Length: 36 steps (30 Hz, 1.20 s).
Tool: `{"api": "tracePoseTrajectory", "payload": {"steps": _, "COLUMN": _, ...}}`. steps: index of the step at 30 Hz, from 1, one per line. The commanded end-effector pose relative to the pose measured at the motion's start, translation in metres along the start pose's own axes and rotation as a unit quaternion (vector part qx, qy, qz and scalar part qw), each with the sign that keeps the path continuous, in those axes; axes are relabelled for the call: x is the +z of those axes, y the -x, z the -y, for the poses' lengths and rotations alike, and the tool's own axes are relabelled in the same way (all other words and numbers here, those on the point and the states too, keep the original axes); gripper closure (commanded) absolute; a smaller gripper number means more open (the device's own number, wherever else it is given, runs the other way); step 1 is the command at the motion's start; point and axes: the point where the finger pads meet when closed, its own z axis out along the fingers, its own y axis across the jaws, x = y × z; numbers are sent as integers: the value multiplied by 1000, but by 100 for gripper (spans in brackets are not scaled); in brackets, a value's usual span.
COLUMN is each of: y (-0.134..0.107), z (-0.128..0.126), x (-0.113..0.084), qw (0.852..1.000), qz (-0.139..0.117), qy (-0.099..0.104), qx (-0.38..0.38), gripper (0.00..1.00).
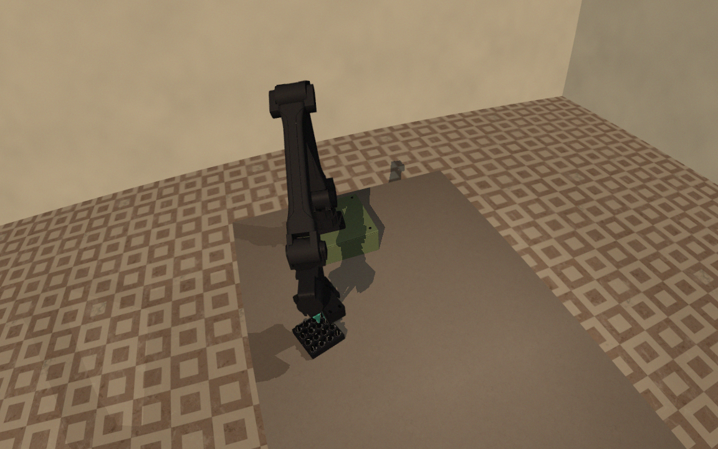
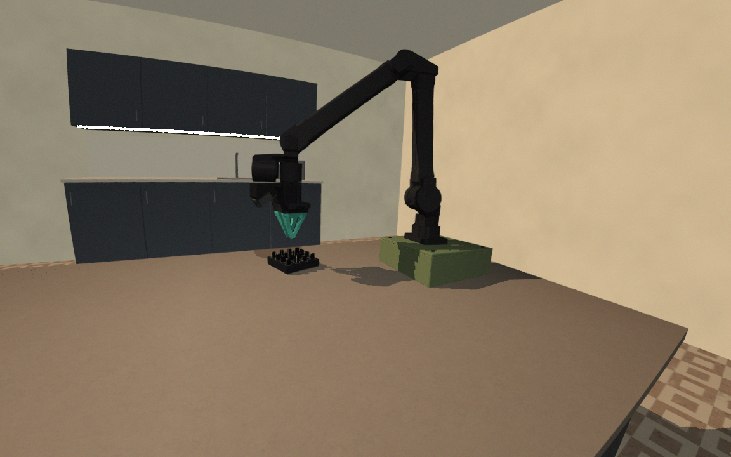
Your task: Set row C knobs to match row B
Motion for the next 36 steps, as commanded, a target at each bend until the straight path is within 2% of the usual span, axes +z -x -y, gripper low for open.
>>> {"api": "tracePoseTrajectory", "payload": {"steps": 1, "y": 16, "z": 4, "x": -15, "qw": 1000, "qz": 14, "qy": -6, "qx": -11, "gripper": 81}}
{"api": "tracePoseTrajectory", "payload": {"steps": 17, "y": 15, "z": 4, "x": -14, "qw": 1000, "qz": 12, "qy": -6, "qx": -11, "gripper": 81}}
{"api": "tracePoseTrajectory", "payload": {"steps": 22, "y": 10, "z": 0, "x": -4, "qw": 1000, "qz": 2, "qy": 1, "qx": -11, "gripper": 81}}
{"api": "tracePoseTrajectory", "payload": {"steps": 36, "y": 5, "z": 1, "x": 12, "qw": 1000, "qz": 4, "qy": -1, "qx": -8, "gripper": 81}}
